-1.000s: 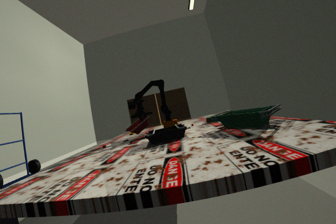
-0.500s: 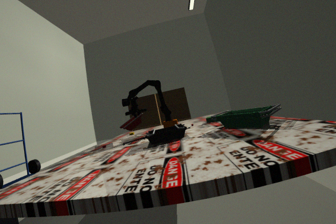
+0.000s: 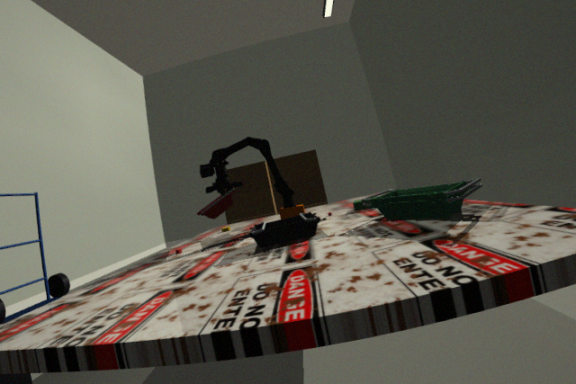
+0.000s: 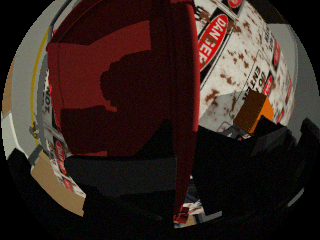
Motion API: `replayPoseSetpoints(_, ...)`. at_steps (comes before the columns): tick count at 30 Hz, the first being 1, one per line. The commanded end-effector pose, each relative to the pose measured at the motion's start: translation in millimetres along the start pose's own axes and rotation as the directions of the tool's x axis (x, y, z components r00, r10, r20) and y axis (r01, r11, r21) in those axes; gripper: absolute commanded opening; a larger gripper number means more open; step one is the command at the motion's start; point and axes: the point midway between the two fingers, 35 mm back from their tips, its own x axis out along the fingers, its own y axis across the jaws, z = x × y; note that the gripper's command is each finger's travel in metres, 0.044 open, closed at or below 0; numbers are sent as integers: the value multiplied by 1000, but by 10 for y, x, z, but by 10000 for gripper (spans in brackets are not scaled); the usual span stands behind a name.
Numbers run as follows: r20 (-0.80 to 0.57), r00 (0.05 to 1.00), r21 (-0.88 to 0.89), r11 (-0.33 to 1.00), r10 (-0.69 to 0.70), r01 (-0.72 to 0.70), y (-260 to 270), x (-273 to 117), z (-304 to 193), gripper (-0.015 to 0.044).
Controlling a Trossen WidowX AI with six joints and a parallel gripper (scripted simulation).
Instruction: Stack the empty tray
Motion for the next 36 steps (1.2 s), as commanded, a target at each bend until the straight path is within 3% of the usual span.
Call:
replayPoseSetpoints(1, 9, 1000, 5, 1000, 23, -23, 126, -154, 45, 0)
replayPoseSetpoints(30, 9, 1000, 5, 1000, 23, -23, 139, -169, 49, 0)
replayPoseSetpoints(36, 8, 1000, -45, 999, 26, -25, 190, -175, -130, 0)
